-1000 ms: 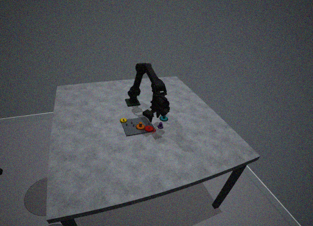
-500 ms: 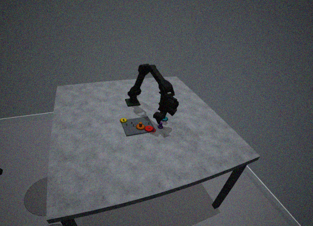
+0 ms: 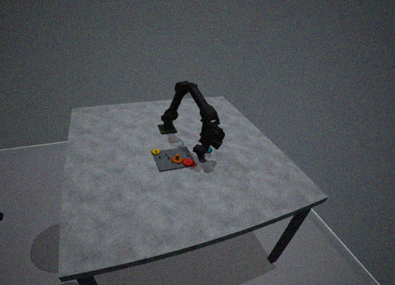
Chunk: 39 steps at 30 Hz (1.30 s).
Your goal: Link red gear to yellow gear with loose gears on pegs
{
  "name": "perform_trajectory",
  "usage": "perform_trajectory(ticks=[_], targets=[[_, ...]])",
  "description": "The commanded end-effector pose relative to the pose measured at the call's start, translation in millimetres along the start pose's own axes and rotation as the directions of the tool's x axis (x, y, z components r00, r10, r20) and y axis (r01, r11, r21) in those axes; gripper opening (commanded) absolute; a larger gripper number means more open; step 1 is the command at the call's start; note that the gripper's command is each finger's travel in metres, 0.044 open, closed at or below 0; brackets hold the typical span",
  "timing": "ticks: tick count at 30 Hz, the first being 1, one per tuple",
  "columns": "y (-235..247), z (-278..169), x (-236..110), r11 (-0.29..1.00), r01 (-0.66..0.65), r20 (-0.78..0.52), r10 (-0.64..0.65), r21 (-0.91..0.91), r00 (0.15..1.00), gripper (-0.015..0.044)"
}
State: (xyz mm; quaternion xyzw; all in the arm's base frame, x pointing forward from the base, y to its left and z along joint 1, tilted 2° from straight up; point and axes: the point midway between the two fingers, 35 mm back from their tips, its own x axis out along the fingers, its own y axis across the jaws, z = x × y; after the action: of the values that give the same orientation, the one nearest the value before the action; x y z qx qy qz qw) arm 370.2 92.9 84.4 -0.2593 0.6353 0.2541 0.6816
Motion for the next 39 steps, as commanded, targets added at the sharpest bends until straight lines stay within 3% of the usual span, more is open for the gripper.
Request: perform_trajectory(ticks=[1, 6, 20, 28, 39], targets=[[0, -1, 6, 1.000, 0.002, -0.002, -0.002, -0.003, 1.000, 0.0440], [0, -1, 10, 1.000, 0.002, -0.002, -0.002, -0.003, 1.000, 0.0440], [0, -1, 10, 1.000, 0.002, -0.002, -0.002, -0.003, 1.000, 0.0072], [0, -1, 10, 1.000, 0.002, -0.002, -0.002, -0.003, 1.000, 0.0000], [-3, 3, -9, 1.000, 0.005, 0.003, -0.005, -0.003, 1.000, 0.0000]])
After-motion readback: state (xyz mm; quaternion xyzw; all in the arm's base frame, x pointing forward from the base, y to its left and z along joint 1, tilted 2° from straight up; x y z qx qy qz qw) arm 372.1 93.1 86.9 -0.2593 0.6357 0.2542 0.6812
